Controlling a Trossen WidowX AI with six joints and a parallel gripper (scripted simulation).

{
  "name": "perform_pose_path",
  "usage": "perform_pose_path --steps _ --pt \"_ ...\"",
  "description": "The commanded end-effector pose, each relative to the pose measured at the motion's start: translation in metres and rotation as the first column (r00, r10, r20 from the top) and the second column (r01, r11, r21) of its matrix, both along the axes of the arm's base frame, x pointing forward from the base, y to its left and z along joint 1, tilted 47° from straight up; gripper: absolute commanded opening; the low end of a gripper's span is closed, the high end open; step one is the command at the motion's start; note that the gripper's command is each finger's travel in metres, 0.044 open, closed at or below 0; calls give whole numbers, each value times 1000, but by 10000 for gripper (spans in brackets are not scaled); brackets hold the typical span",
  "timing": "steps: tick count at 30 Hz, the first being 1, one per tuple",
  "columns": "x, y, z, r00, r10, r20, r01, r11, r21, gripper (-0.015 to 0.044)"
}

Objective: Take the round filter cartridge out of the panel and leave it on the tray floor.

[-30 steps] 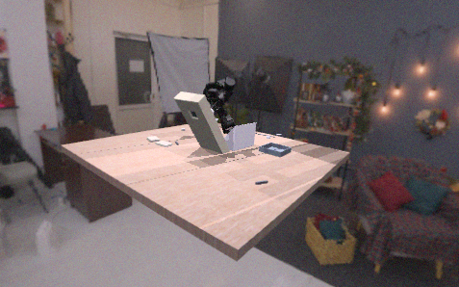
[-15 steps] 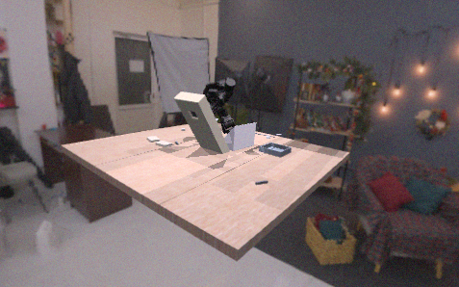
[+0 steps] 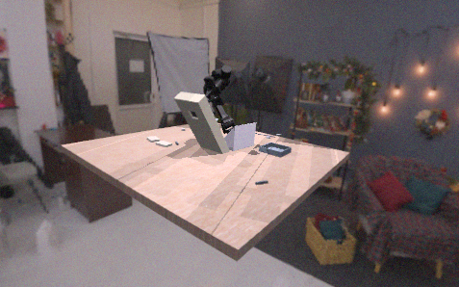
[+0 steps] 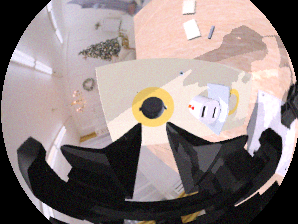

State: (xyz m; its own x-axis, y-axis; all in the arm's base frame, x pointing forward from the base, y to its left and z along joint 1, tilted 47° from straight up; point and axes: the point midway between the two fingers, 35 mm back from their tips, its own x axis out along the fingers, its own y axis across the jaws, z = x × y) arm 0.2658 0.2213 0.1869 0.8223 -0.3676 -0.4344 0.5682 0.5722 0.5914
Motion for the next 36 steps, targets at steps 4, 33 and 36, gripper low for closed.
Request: perform_pose_path --steps 4,33,36 --pt "-1 37 33 1000 1 7 -1 1000 16 299" --pt "-37 -39 -37 407 -79 -910 -855 317 -410 305" --pt "-35 -41 -39 407 -79 -910 -855 317 -410 305"
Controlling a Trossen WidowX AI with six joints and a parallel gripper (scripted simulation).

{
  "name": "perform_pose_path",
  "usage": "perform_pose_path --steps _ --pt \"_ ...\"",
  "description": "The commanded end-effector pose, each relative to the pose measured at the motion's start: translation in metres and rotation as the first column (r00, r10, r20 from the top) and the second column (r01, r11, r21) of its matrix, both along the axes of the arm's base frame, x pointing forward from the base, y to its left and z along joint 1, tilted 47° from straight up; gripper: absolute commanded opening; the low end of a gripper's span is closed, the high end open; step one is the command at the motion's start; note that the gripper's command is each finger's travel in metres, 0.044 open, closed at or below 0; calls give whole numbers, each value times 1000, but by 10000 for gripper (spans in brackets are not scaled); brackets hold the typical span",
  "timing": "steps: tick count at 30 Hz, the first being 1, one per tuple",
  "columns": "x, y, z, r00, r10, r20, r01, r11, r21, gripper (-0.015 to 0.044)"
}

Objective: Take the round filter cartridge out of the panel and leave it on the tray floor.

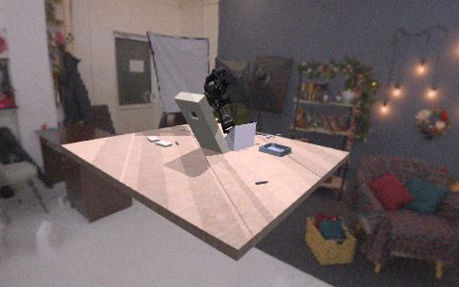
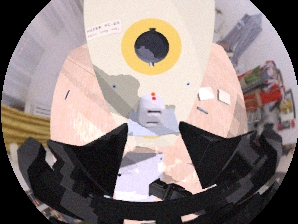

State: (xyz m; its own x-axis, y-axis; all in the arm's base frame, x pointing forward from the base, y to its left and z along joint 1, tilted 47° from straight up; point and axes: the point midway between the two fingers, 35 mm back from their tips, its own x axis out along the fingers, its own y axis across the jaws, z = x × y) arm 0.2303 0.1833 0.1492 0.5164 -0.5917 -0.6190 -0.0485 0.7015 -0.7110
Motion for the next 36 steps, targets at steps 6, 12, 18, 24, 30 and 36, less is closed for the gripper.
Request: perform_pose_path --steps 6,12,18,24,30,36 --pt "6 -9 -8 1000 9 -19 -10 1000 -7 305" --pt "11 -14 -14 1000 10 -19 -10 1000 -6 305" --pt "16 -20 -20 1000 9 -18 -10 1000 -7 305" --pt "21 -26 -26 1000 9 -17 -9 1000 -7 305" --pt "21 -26 -27 1000 5 -19 -5 1000 -6 265" --pt "21 -26 -27 1000 5 -19 -5 1000 -6 225"
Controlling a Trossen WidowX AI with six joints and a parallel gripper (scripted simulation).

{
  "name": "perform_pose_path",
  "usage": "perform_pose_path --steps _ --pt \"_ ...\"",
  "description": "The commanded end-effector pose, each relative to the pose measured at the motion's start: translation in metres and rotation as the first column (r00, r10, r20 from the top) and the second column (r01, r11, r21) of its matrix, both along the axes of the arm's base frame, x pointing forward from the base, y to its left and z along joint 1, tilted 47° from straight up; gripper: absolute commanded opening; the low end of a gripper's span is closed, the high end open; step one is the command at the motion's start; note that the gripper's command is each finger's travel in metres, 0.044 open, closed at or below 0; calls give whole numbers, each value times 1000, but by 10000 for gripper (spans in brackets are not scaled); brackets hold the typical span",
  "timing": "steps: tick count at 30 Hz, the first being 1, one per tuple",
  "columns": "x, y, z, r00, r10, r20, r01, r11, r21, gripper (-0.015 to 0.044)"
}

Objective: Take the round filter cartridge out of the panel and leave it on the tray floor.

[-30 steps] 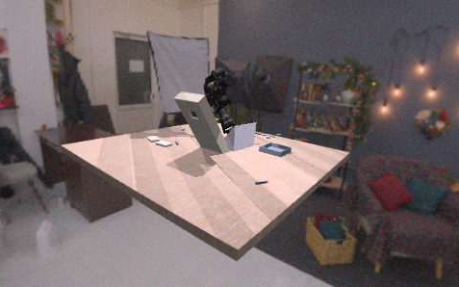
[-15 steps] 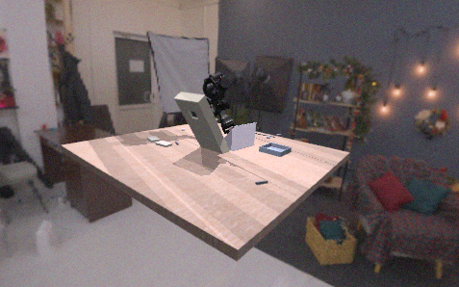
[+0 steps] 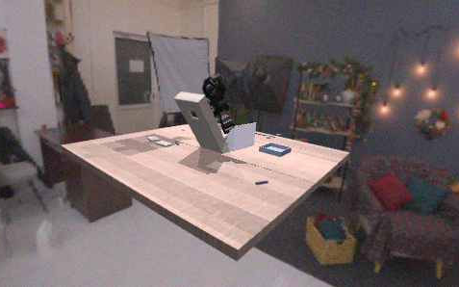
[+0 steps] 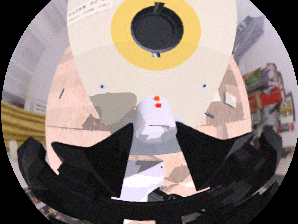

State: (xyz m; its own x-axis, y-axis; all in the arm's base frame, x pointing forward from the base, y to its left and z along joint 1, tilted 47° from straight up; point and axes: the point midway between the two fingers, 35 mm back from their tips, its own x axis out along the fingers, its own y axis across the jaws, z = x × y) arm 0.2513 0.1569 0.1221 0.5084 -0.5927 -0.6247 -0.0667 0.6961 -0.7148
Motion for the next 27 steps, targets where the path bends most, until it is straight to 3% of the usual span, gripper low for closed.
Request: perform_pose_path --steps 1,6,13,20,27 --pt "0 0 0 1000 -2 0 2 1000 1 218" --pt "0 0 0 1000 -2 0 2 1000 1 185" --pt "4 5 4 1000 -1 0 1 1000 0 1" --pt "11 17 16 1000 13 -2 -13 1000 0 0" --pt "-13 50 50 989 145 -23 -145 989 18 0"
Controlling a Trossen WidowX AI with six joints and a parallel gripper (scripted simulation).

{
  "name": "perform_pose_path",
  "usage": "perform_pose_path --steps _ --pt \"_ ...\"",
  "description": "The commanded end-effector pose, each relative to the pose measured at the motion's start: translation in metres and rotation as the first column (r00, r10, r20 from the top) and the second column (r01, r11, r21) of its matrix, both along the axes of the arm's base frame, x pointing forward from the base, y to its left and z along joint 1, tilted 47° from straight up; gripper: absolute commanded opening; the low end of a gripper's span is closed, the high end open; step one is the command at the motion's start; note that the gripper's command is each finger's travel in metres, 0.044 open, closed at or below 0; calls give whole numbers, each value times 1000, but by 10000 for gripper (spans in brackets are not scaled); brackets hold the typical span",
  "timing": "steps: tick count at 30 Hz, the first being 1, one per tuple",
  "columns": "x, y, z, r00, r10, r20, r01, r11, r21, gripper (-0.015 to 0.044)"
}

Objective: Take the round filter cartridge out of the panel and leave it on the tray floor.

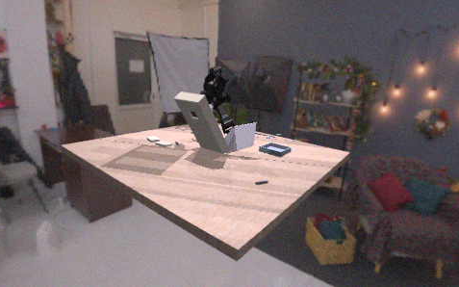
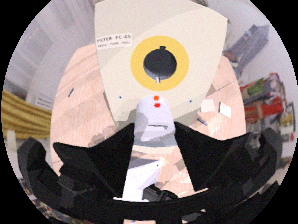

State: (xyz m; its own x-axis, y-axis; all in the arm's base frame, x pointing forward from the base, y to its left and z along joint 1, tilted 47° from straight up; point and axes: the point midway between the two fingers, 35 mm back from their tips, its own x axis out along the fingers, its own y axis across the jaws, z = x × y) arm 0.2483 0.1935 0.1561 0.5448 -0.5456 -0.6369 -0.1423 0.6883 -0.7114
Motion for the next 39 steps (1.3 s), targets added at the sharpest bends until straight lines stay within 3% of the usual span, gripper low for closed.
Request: perform_pose_path --steps 1,8,29,31,39 --pt "-14 17 21 997 78 -7 -77 997 18 0" --pt "-29 32 36 989 144 -19 -143 989 24 0" --pt "-28 89 -35 996 82 -26 -82 996 -30 0" --pt "-31 84 -31 993 106 -57 -108 994 -32 0" --pt "-74 117 -82 895 285 -344 -301 954 8 0"
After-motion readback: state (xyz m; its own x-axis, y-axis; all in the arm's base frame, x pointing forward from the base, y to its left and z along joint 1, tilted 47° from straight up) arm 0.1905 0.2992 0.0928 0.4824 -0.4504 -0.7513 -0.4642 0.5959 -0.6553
